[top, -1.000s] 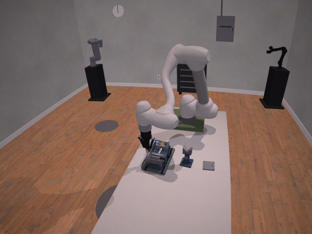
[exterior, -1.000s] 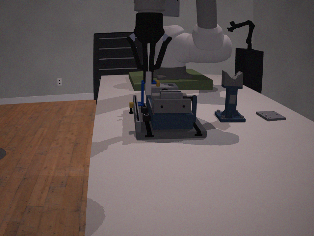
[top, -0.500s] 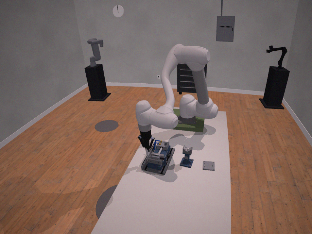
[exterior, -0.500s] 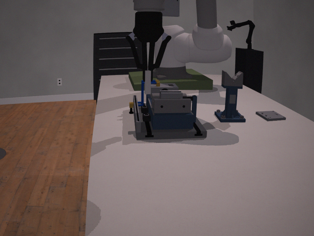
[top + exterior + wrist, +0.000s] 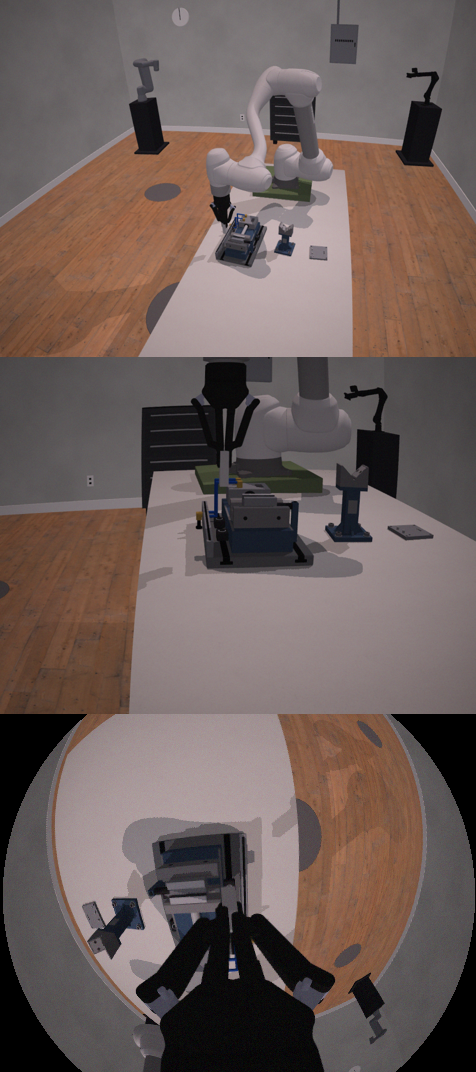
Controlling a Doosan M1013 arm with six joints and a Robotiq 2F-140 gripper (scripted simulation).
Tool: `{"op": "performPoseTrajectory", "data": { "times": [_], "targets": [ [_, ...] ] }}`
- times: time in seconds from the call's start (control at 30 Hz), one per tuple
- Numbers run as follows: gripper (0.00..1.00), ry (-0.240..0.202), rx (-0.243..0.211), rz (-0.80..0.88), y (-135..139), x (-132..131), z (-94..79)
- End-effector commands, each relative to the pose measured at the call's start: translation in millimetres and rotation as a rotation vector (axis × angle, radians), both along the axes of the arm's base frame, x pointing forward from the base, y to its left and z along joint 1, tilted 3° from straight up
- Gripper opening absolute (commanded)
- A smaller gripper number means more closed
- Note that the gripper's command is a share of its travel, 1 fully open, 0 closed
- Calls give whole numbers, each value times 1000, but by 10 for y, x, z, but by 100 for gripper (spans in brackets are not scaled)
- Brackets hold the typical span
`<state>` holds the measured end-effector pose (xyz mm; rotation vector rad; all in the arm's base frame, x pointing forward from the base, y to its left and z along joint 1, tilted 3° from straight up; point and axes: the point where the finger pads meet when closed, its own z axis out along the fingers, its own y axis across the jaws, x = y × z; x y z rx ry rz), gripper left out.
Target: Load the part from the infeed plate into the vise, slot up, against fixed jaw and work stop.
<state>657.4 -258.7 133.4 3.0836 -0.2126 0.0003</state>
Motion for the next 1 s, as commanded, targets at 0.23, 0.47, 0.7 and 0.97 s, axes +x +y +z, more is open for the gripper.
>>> {"op": "performPoseTrajectory", "data": {
  "times": [0.23,0.47,0.7,0.97],
  "targets": [
    [0,0,0,0,11,1,207],
    [0,0,0,0,16,1,322],
    [0,0,0,0,18,1,357],
    [0,0,0,0,18,1,358]
  ]
}}
